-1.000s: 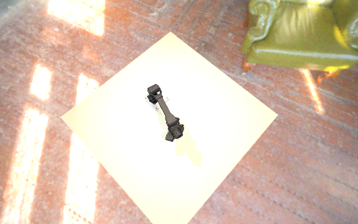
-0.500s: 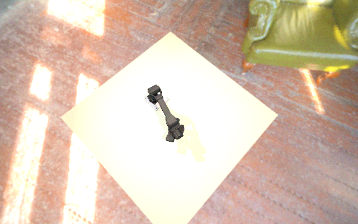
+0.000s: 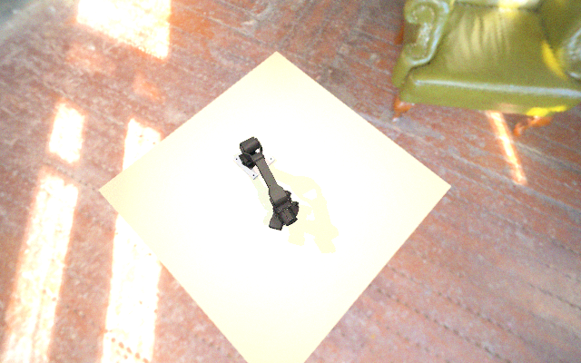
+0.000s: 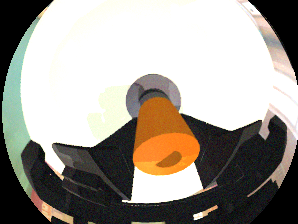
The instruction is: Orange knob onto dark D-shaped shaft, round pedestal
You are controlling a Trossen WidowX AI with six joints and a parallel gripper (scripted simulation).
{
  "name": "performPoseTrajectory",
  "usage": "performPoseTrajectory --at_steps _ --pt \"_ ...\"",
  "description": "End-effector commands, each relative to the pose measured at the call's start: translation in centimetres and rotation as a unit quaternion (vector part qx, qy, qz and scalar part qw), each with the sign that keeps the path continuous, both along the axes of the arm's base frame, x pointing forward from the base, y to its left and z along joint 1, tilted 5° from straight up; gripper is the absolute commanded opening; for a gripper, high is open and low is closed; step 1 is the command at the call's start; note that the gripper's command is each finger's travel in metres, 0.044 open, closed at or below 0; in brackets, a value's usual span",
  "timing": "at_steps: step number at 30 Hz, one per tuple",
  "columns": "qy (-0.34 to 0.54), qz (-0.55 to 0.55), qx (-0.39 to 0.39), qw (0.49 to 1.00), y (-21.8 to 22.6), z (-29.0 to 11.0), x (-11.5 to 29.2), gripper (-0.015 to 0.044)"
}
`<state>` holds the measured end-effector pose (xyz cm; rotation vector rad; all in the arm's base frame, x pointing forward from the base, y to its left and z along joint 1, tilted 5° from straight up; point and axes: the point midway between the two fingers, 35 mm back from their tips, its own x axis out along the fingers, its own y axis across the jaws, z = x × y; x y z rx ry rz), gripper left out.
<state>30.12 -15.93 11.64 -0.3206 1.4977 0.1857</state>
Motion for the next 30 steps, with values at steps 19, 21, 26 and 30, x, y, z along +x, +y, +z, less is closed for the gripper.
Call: performPoseTrajectory --at_steps 19,21,26,30 --pt "0.006 0.103 -0.007 0.995 0.13 -0.02 -0.15 0.0000" --pt "0.006 0.103 -0.007 0.995 0.09 -0.01 -0.08 0.0000" --pt "0.006 0.103 -0.007 0.995 -0.02 0.20 0.11 0.0000" --pt "0.006 0.103 -0.007 0.995 -0.09 -0.02 0.21 0.0000"
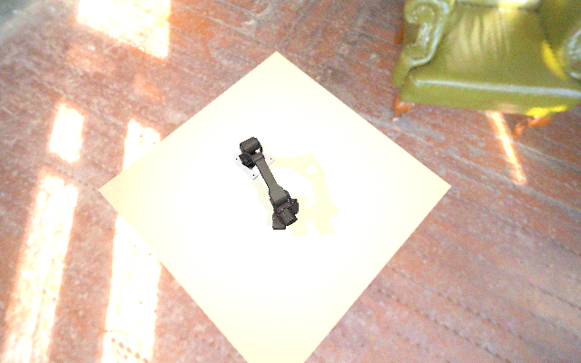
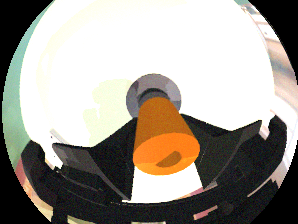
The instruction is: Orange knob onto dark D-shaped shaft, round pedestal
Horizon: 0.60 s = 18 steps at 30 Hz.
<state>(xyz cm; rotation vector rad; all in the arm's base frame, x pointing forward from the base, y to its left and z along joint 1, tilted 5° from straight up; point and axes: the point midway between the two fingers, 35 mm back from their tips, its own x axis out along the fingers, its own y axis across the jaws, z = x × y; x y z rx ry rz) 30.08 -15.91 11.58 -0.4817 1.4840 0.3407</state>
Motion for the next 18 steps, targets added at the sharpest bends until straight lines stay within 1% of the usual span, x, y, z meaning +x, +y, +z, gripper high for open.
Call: performPoseTrajectory --at_steps 1,18 --pt "-0.003 0.002 -0.001 1.000 -0.11 -0.05 0.23 0.0000" --pt "-0.003 0.002 -0.001 1.000 0.01 -0.08 0.04 0.0000"
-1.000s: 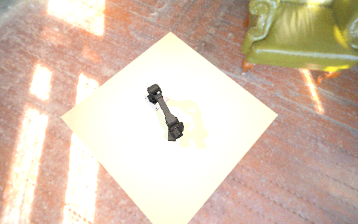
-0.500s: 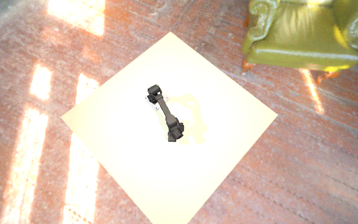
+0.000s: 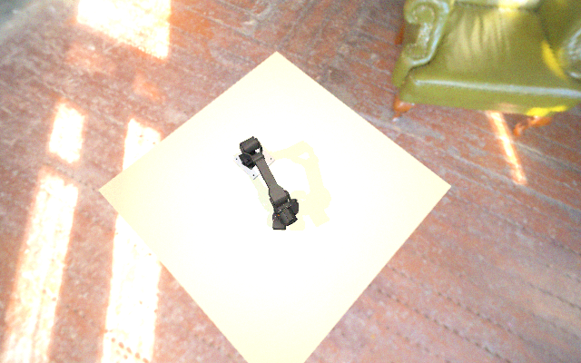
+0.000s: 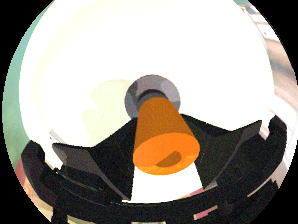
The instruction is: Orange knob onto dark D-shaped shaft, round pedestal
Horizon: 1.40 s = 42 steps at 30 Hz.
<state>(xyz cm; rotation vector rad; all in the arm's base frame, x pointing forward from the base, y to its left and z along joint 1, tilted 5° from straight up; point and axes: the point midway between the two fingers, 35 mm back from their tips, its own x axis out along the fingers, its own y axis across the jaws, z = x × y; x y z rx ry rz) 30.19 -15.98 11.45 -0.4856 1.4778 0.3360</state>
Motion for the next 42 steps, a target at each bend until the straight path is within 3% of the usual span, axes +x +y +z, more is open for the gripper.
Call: performPoseTrajectory --at_steps 1,7,13,42 --pt "0.000 0.002 0.001 1.000 0.12 0.22 -0.13 0.0000" --pt "0.001 0.015 0.000 1.000 0.27 0.42 -0.38 0.0000" --pt "0.009 0.106 -0.007 0.994 0.38 0.39 -0.54 0.0000" --pt "0.008 0.106 -0.007 0.994 0.09 -0.03 -0.10 0.0000"
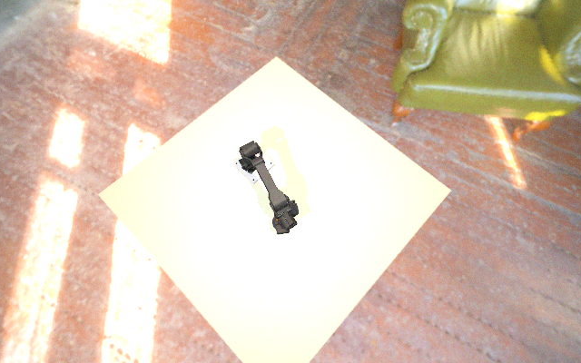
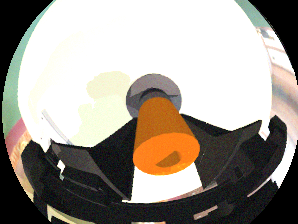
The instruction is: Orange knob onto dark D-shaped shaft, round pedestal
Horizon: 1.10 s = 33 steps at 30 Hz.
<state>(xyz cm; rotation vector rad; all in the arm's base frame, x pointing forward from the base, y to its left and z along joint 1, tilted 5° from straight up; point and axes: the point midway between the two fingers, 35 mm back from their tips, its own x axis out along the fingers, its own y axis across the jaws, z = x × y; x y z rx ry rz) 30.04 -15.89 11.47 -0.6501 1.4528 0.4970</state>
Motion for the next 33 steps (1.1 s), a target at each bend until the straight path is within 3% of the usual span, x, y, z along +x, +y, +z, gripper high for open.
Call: performPoseTrajectory --at_steps 1,18,25,33 --pt "-0.002 0.002 0.000 1.000 0.01 -0.06 0.04 0.0000" --pt "-0.002 0.002 0.000 1.000 0.30 0.35 -0.43 0.0000" --pt "0.006 0.101 -0.007 0.995 0.29 0.39 -0.41 0.0000" --pt "0.006 0.106 -0.008 0.994 0.11 0.17 -0.11 0.0000"
